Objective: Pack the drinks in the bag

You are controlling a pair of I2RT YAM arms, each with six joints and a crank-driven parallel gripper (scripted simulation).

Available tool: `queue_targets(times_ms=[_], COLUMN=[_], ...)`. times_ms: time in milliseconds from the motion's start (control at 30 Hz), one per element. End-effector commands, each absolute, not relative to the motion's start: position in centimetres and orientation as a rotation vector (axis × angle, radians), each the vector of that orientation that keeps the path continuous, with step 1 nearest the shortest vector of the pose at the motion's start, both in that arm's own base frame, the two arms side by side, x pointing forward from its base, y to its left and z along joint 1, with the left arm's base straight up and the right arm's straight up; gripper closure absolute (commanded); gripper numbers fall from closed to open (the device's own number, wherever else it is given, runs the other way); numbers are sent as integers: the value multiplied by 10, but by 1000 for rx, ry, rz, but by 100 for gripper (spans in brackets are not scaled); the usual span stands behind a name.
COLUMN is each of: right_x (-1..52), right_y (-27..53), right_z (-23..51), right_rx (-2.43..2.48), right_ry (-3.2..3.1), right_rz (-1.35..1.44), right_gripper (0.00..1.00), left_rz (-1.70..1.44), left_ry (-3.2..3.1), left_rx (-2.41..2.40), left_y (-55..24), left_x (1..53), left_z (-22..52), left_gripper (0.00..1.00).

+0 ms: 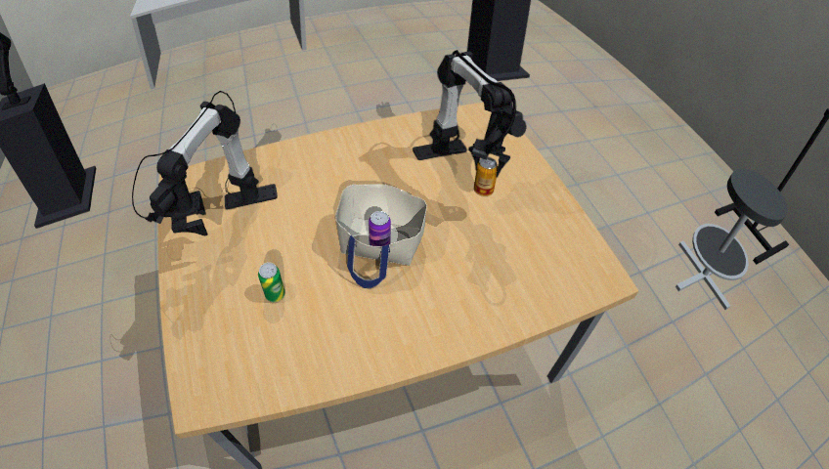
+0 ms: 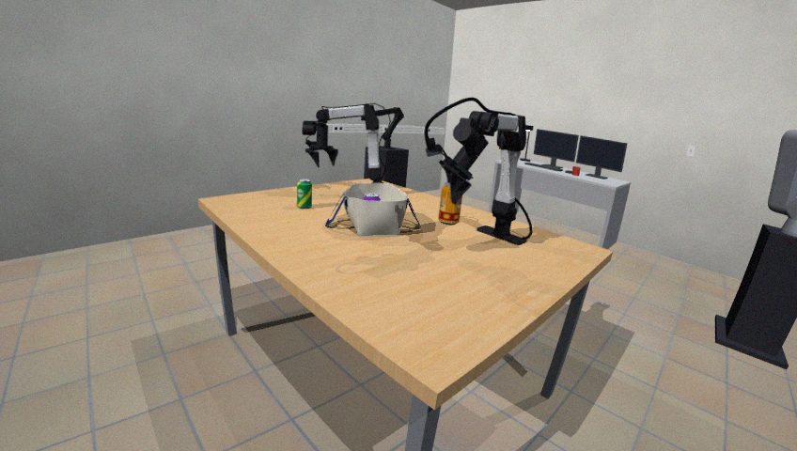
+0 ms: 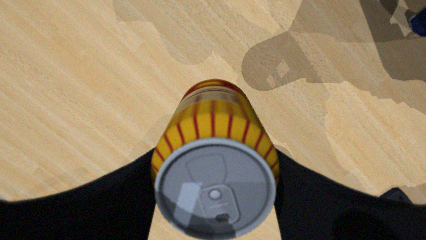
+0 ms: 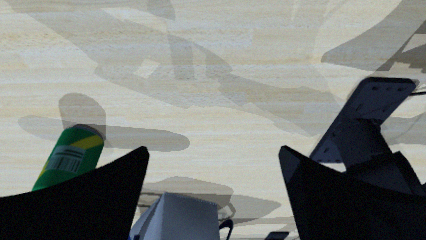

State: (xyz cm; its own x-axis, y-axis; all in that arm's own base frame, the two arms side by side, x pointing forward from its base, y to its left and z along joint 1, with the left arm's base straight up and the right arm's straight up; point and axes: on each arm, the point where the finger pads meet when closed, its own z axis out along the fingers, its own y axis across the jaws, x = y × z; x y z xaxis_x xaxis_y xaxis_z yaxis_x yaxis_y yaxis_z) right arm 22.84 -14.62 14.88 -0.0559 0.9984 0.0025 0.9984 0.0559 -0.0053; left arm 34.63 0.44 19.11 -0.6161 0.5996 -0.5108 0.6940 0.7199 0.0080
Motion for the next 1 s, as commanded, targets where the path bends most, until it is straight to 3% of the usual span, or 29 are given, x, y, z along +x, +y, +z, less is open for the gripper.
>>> queue_targets(times_ms=[0, 967], right_x=[231, 231], right_y=[-152, -152], right_z=[159, 159], right_rx=[-2213, -2213], right_ry=[-2317, -2317], right_rz=[24, 24], right_gripper=[0, 0], left_rz=[-206, -268], left_ry=[2316, 2401], left_rx=[993, 981], left_y=[-1, 1], left_x=[357, 345], left_z=[216, 248], left_gripper=[26, 26])
